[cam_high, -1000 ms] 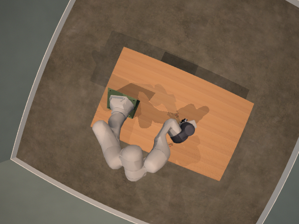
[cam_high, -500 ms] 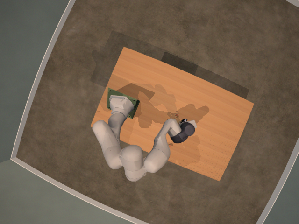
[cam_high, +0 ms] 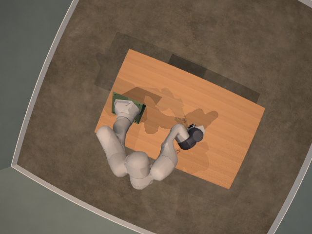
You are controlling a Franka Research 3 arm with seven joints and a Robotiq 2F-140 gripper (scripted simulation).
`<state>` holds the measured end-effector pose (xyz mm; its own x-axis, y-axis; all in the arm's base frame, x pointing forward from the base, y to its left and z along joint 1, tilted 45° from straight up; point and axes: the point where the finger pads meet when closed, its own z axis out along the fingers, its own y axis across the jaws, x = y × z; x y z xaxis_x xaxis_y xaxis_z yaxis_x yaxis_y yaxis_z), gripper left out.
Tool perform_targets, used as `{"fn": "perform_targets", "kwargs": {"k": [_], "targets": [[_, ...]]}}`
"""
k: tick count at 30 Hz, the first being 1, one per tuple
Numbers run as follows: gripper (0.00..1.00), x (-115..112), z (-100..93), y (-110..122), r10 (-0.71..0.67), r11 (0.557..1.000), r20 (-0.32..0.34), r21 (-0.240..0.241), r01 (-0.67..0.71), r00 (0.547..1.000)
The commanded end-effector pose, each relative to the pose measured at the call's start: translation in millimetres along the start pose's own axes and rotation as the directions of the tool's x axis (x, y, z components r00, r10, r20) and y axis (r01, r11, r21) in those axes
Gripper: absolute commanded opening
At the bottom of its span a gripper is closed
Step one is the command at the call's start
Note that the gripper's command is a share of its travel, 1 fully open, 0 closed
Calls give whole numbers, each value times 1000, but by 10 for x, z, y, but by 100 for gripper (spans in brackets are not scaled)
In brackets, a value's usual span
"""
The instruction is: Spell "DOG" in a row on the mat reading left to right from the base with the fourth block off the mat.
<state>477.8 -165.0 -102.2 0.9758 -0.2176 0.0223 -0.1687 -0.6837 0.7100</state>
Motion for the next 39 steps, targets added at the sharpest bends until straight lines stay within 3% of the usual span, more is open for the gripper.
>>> {"fn": "perform_targets", "kwargs": {"k": [1, 10, 26, 31, 39], "targets": [[18, 3, 4, -5, 7, 1000, -1, 2, -7, 1000], [25, 3, 4, -5, 7, 1000, -1, 2, -7, 1000], [25, 3, -42, -5, 7, 1000, -1, 2, -7, 1000], [25, 3, -210, -5, 7, 1000, -1, 2, -7, 1000], [25, 3, -635, -4, 7, 1000, -1, 2, -7, 1000]]}}
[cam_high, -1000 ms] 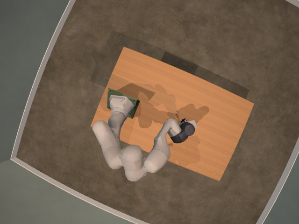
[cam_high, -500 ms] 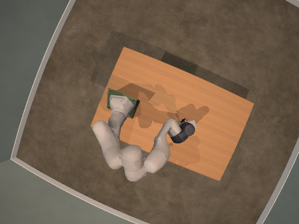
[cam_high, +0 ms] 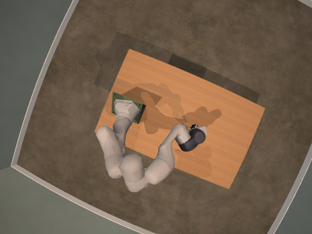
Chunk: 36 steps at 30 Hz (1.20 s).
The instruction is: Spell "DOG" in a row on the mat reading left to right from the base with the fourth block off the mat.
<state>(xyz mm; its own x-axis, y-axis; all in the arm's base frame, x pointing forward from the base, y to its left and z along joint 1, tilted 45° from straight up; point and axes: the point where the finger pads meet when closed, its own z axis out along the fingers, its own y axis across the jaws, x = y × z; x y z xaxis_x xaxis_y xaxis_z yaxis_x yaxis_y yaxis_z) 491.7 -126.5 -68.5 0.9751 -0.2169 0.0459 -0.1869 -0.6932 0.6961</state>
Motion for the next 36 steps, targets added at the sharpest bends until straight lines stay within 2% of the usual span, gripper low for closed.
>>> {"fn": "perform_targets", "kwargs": {"k": [1, 8, 13, 14, 36], "targets": [[25, -53, -162, 42, -9, 1000, 16, -16, 9, 1000], [25, -50, -336, 39, -9, 1000, 16, -16, 9, 1000], [25, -50, -373, 39, -9, 1000, 16, -16, 9, 1000], [100, -50, -373, 39, -9, 1000, 16, -16, 9, 1000], [100, -53, -359, 40, -18, 1000, 17, -16, 18, 1000]]}}
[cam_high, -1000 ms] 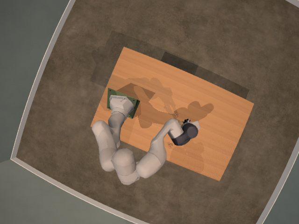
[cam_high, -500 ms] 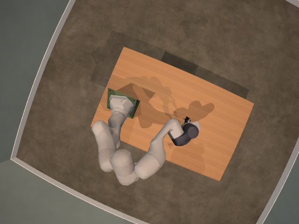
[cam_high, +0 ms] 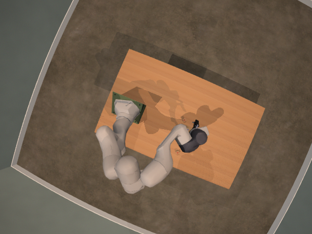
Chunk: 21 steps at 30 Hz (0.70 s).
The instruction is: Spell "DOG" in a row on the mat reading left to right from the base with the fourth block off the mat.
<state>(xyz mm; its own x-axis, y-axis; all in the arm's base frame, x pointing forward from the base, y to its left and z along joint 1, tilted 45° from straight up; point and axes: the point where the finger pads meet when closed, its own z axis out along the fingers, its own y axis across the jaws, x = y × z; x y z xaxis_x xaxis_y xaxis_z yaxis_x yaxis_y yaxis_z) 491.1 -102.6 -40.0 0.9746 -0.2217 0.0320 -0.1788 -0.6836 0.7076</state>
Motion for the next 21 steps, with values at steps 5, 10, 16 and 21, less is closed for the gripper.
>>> {"fn": "perform_targets", "kwargs": {"k": [5, 10, 16, 21], "targets": [[100, -16, 49, 9, -37, 999, 3, -1, 37, 999], [37, -19, 64, 10, -45, 999, 3, 0, 45, 999], [37, -19, 64, 10, -45, 999, 3, 0, 45, 999], [37, -19, 64, 10, -45, 999, 3, 0, 45, 999]]}}
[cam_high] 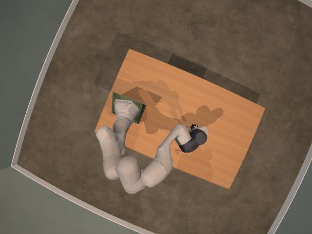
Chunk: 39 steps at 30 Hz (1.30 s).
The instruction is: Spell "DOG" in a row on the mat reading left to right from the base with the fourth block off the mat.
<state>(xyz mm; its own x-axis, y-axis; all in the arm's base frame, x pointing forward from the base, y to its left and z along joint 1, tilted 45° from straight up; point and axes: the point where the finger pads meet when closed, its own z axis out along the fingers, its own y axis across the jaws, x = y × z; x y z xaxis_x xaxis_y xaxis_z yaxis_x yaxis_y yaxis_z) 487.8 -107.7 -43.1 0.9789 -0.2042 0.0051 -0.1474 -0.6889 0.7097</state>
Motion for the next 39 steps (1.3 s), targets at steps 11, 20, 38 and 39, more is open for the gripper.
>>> {"fn": "perform_targets", "kwargs": {"k": [11, 20, 38, 39], "targets": [[37, 4, 2, -9, -14, 1000, -3, 2, 14, 1000], [37, 4, 2, -9, -14, 1000, -3, 2, 14, 1000], [37, 4, 60, -9, -14, 1000, -3, 1, 14, 1000], [37, 4, 71, -9, -14, 1000, -3, 1, 14, 1000]]}}
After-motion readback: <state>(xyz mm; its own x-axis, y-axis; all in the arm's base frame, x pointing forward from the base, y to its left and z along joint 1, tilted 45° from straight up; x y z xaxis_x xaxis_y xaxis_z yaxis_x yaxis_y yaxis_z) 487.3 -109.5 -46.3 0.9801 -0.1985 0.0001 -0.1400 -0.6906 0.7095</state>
